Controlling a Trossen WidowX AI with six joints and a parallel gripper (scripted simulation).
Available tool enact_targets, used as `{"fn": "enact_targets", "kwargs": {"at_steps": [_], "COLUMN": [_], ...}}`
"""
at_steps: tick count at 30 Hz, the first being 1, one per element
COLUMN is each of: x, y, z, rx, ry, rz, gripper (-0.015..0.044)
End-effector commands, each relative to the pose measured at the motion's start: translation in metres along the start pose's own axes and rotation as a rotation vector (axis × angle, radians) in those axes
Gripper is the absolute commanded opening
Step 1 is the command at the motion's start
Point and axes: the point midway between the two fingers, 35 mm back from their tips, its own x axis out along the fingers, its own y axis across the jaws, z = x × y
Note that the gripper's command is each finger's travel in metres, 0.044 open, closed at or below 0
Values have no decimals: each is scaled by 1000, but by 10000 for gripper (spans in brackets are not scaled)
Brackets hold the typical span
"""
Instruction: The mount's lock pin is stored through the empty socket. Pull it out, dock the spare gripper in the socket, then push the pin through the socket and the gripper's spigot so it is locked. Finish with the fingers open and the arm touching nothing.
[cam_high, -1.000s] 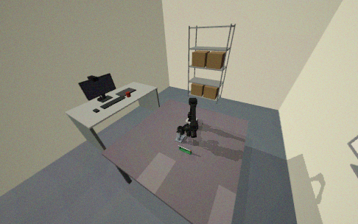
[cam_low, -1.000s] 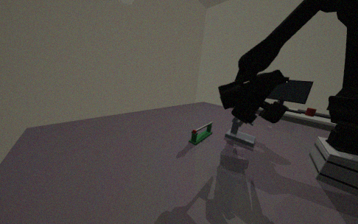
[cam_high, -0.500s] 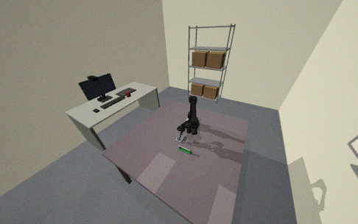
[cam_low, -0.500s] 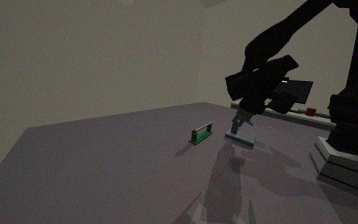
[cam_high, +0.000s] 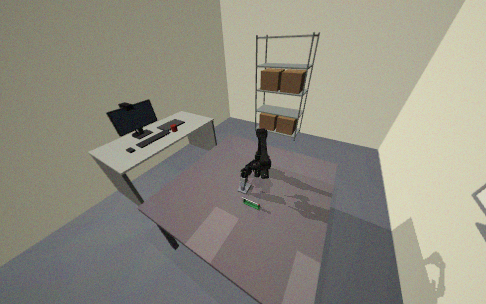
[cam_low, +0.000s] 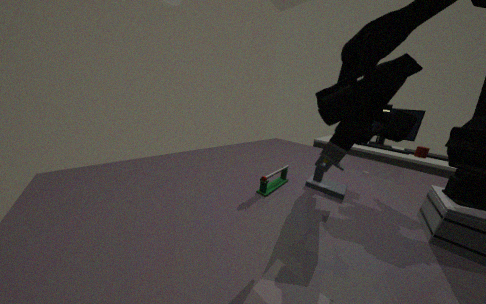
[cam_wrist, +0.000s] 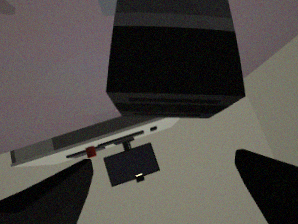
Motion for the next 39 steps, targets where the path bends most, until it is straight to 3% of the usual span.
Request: {"fn": "enact_targets", "kwargs": {"at_steps": [1, 27, 30, 37, 39], "x": [-4, -15, -31, -118, -141], "y": [-2, -8, -12, -8, -2], "z": [-7, -40, -30, 9, 17], "rx": [4, -14, -7, -4, -13], "ry": [-2, -28, -80, -355, -430], "rz": [0, -19, -59, -222, -254], "gripper": [440, 440, 361, 180, 180]}}
